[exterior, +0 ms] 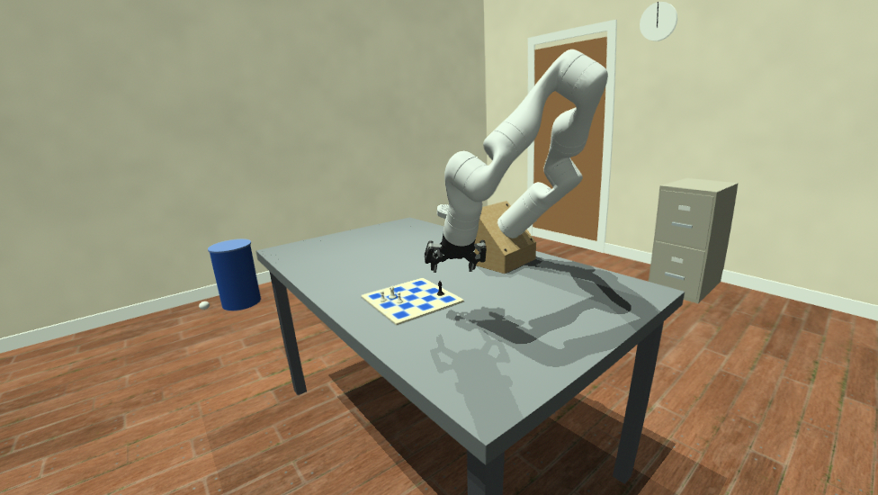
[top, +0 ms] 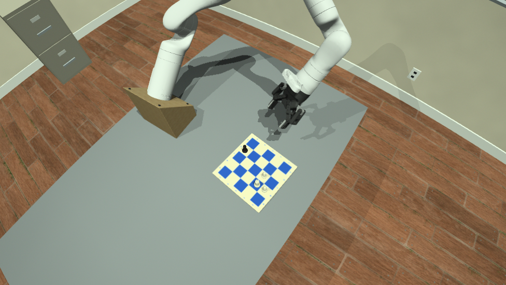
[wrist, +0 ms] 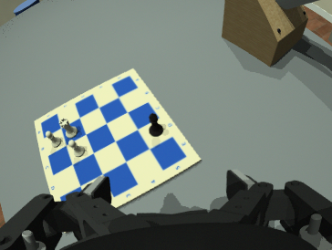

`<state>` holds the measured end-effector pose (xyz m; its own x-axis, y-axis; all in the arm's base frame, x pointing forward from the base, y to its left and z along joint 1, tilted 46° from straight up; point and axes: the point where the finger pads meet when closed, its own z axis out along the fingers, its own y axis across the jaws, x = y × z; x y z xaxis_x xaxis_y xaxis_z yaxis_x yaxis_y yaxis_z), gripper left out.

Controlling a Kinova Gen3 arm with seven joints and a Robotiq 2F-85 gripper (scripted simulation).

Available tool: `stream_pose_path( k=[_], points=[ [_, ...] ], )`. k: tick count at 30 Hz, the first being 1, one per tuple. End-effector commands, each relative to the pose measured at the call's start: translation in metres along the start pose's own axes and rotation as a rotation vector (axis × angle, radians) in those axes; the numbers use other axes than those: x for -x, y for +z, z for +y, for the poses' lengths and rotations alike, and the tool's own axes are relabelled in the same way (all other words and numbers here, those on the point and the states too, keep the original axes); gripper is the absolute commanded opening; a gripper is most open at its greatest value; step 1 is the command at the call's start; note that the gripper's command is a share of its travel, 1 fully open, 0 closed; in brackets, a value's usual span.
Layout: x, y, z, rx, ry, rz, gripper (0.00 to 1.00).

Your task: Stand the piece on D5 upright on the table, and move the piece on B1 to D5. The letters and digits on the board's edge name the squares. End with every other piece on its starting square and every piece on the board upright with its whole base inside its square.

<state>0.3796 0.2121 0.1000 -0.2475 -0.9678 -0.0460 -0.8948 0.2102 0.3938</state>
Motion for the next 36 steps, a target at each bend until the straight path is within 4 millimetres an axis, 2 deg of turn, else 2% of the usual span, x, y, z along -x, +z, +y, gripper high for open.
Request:
stream_pose_path(
  k=[1, 8, 14, 23, 36],
  points=[
    [-0.030, 0.009, -0.009, 0.060, 0.138, -0.068, 1.00],
    [-0.080, 0.033, -0.014, 0.237, 0.567, -0.316, 1.00],
    [-0.109, 0.041, -0.020, 0.335, 0.850, -0.468, 1.00],
    [-0.122, 0.045, -0.023, 0.378, 0.979, -0.533, 1.00],
    [-0.122, 0.045, -0.023, 0.379, 0.984, -0.536, 1.00]
  ],
)
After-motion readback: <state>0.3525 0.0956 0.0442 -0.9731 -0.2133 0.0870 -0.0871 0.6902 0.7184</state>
